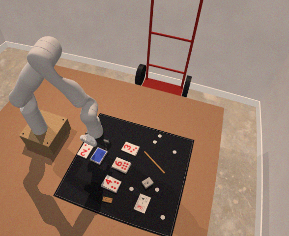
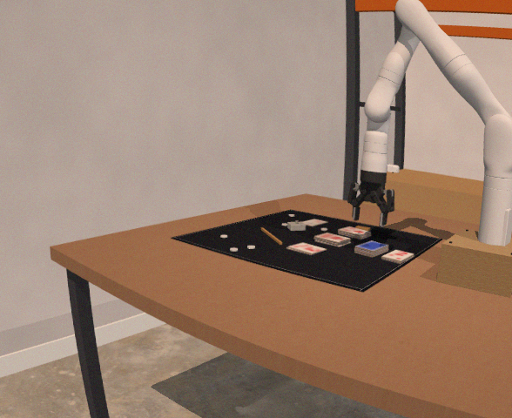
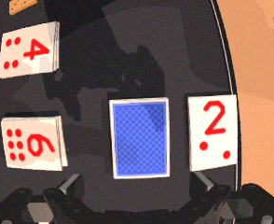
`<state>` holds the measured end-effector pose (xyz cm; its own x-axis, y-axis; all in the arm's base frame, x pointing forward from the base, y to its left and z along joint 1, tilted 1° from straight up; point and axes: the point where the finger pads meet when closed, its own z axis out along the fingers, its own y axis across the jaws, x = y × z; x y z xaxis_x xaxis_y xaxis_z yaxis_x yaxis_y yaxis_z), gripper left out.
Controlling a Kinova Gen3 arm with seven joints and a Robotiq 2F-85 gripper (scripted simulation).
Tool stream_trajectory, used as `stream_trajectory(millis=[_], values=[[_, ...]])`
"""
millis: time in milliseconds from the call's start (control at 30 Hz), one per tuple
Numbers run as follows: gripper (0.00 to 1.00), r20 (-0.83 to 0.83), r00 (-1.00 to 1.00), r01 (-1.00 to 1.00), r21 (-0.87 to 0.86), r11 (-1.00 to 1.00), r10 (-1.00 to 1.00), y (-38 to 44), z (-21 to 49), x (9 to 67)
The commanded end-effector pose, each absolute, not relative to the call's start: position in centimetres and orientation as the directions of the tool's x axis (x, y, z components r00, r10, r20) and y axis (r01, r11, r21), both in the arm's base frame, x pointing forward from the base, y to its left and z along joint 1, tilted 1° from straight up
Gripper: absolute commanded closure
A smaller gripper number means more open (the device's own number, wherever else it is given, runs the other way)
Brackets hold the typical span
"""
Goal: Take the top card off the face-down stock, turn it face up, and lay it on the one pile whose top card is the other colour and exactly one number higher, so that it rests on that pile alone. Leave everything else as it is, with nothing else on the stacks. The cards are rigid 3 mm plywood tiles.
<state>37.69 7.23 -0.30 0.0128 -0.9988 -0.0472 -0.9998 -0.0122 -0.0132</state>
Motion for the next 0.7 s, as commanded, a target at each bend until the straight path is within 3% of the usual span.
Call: stream_trajectory(millis=[0,667], values=[[0.0,-0.03,0.02,-1.0,-0.015,-0.019,-0.999,6.6,0.0,37.6],[0.0,0.011,0.028,-1.0,-0.01,-0.028,-1.0,4.8,0.5,37.3]])
